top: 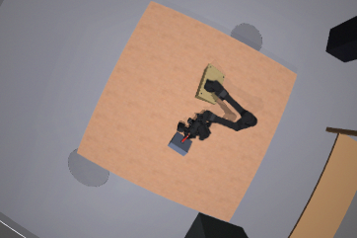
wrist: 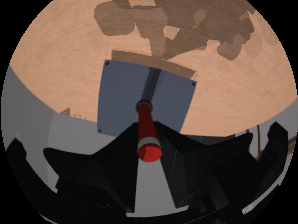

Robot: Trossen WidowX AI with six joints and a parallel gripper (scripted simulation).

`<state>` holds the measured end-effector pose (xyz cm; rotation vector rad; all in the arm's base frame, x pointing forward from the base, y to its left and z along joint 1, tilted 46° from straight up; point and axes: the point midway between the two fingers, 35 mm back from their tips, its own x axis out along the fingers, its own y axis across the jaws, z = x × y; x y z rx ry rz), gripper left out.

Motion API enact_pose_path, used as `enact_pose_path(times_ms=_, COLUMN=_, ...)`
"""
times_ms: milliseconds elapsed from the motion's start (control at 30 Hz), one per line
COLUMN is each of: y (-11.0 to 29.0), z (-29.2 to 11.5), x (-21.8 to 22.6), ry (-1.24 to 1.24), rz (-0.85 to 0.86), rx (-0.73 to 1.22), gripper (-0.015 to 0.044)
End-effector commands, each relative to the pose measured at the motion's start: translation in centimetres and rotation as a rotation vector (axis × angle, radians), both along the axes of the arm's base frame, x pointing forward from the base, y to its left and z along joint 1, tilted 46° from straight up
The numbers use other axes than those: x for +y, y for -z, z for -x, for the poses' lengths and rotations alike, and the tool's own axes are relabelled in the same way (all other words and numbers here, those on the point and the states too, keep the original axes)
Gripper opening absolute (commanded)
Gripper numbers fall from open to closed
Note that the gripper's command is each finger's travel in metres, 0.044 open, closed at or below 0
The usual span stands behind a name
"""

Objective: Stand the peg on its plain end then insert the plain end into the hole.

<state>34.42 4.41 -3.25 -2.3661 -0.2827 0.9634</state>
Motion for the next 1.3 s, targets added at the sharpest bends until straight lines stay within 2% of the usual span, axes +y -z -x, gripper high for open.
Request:
enact_pose_path(times_ms=0, y=0.0, z=-0.2, x=0.1, ry=0.003, rz=0.0, rx=-0.001, gripper=0.0)
enact_pose_path(times_ms=1267, y=1.2, z=-1.7, x=1.0, ry=0.003, rz=-0.001, rx=-0.002, gripper=0.0)
